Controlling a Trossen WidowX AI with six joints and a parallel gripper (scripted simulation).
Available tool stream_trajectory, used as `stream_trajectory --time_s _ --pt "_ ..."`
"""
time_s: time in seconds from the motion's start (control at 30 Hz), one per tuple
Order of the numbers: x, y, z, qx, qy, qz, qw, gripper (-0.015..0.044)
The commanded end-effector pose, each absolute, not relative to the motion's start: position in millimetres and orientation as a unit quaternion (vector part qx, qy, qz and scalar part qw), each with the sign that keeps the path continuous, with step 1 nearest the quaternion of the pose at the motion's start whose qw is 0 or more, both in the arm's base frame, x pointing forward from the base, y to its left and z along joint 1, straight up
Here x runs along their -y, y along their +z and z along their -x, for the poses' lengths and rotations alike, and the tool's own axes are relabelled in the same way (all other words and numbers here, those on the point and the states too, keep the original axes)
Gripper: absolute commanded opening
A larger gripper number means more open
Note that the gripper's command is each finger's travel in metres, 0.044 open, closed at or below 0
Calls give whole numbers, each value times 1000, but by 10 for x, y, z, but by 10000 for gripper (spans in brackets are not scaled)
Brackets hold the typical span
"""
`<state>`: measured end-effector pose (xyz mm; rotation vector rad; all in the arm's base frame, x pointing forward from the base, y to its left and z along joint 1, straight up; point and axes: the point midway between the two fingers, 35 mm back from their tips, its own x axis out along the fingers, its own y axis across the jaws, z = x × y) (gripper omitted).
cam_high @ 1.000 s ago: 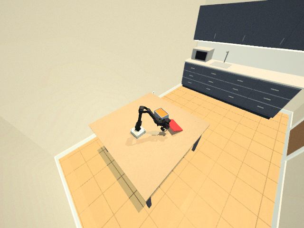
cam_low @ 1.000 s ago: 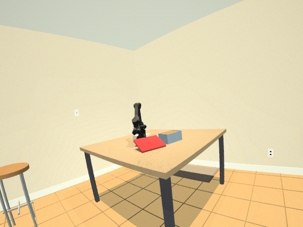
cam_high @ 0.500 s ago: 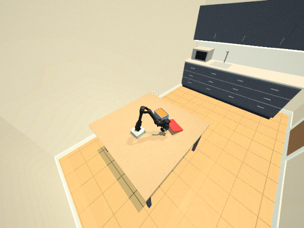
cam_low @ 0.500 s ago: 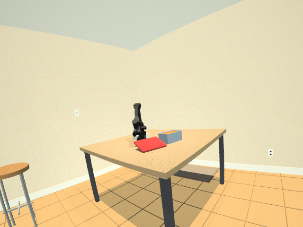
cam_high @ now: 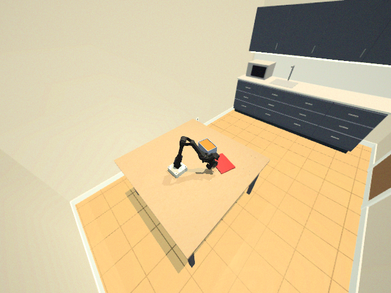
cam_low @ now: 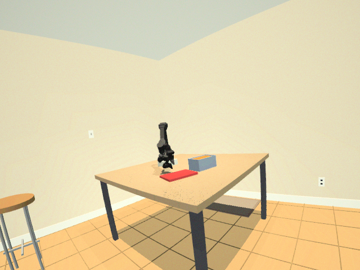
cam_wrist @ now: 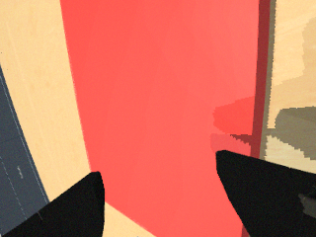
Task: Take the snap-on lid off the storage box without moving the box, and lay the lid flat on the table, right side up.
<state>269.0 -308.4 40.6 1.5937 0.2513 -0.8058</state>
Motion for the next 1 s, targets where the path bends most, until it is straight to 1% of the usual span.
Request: stream_trajectory --time_s 0.0,0.13,0.17,0.97 --pt "3073 402 -2662 -110 -351 -692 621 327" --pt "3043 397 -2586 -110 -352 -692 621 433" --pt "3036 396 -2567 -110 -352 -692 621 440" --pt "2868 376 -2114 -111 -353 -692 620 440"
